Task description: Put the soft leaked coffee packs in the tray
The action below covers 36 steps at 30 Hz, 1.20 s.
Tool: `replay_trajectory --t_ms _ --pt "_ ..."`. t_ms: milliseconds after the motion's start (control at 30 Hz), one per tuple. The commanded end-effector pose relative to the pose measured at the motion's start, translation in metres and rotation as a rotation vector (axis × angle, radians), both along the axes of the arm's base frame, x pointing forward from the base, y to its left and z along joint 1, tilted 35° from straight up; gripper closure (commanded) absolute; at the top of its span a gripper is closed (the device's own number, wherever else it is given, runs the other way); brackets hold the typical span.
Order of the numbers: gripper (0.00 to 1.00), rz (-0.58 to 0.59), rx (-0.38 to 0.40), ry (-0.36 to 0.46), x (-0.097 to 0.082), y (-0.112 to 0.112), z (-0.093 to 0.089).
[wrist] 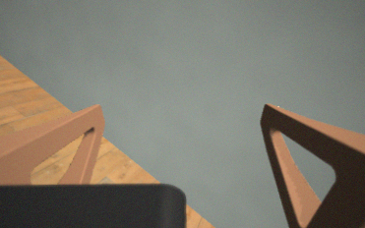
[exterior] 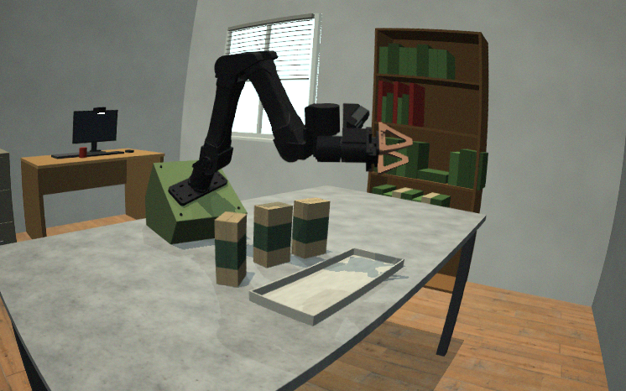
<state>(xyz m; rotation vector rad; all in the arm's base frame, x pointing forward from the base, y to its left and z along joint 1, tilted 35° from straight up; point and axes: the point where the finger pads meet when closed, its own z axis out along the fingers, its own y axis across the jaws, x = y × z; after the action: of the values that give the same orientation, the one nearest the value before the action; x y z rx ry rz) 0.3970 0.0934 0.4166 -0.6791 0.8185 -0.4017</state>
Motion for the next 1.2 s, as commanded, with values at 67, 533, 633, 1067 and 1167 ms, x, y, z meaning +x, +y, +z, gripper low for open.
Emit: replay_trajectory --t_ms 67,533,633,1067,1167 --pt "0.0 0.002 0.001 -0.015 -0.003 0.0 0.005" --pt "0.0 0.002 0.001 -0.015 -0.003 0.0 0.005" --pt "0.0 0.001 0.009 -0.011 -0.003 -0.001 0.009" --pt "0.0 -0.024 0.201 0.175 0.005 -0.029 0.023" --pt "0.0 -0.021 0.237 0.213 0.006 -0.03 0.023"
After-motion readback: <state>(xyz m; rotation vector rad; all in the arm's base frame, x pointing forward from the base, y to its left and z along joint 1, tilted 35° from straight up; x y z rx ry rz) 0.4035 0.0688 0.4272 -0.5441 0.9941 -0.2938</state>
